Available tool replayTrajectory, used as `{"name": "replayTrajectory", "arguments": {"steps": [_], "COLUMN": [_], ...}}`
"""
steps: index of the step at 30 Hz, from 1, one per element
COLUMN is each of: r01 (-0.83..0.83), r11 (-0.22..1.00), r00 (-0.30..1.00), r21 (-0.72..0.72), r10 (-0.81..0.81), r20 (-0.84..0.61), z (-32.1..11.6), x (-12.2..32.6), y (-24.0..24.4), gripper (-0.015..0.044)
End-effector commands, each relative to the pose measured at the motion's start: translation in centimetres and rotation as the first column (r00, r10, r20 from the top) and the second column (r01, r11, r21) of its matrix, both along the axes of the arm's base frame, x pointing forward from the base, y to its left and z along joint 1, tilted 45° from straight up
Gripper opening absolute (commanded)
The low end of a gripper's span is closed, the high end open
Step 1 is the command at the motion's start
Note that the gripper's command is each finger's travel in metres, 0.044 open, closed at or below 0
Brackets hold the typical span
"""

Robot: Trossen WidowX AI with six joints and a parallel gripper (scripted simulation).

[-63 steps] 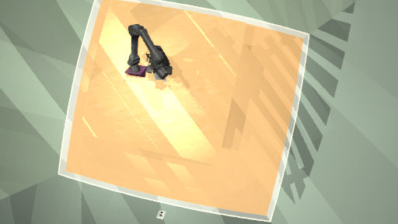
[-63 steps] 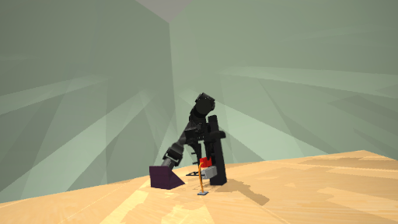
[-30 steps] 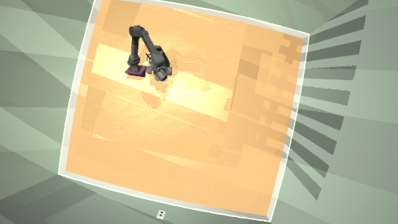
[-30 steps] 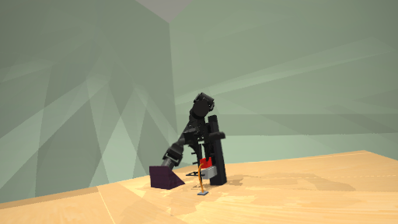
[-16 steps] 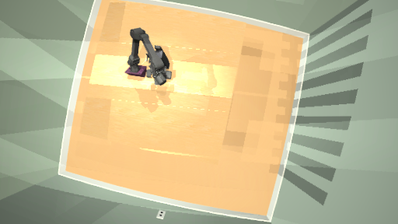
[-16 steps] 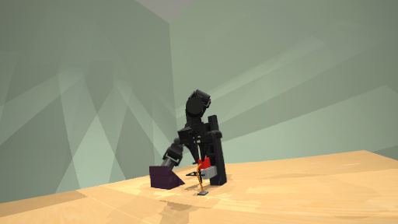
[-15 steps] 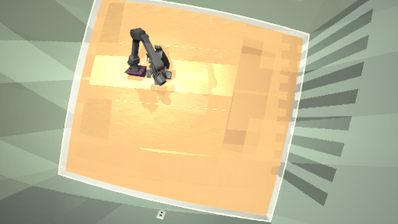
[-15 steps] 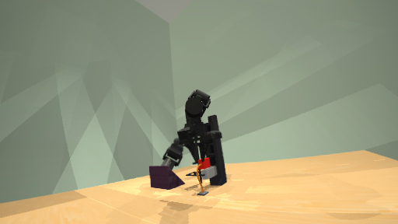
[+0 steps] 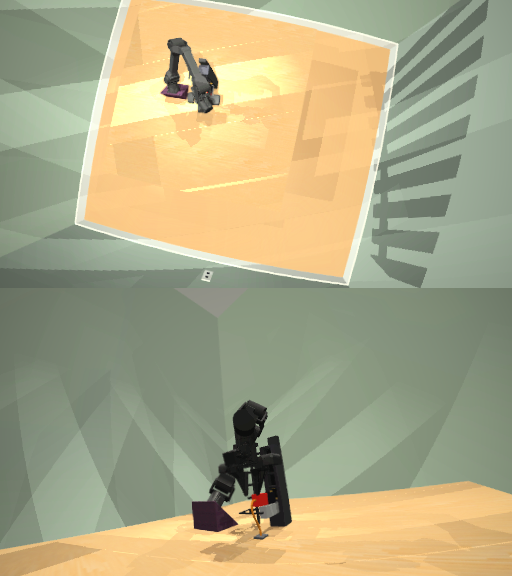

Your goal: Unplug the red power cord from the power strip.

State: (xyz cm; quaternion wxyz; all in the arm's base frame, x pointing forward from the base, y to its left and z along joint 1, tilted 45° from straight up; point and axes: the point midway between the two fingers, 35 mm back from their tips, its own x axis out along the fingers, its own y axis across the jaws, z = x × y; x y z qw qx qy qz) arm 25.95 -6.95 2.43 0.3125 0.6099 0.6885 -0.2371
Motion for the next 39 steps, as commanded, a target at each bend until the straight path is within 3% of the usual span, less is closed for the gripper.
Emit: {"name": "replayTrajectory", "arguments": {"steps": [1,8,13,39], "r01": [0.001,0.001,0.001,0.001], "r11": [1.0,1.0,1.0,1.0], "r00": [1.0,1.0,1.0,1.0], "r21": [-0.002,-0.004,-0.006,-0.006], "r10": [-0.001,-0.001,-0.001,-0.001], "r20": [-0.001,0.0,0.001,0.001], "z": [0.0,-0.9,-3.2,-3.2], "x": [0.0,0.4,0.9,0.9], "y": [0.1,-1.6,-5.1,-5.1], "gripper": [0.0263,0.044,0.044,0.044]}}
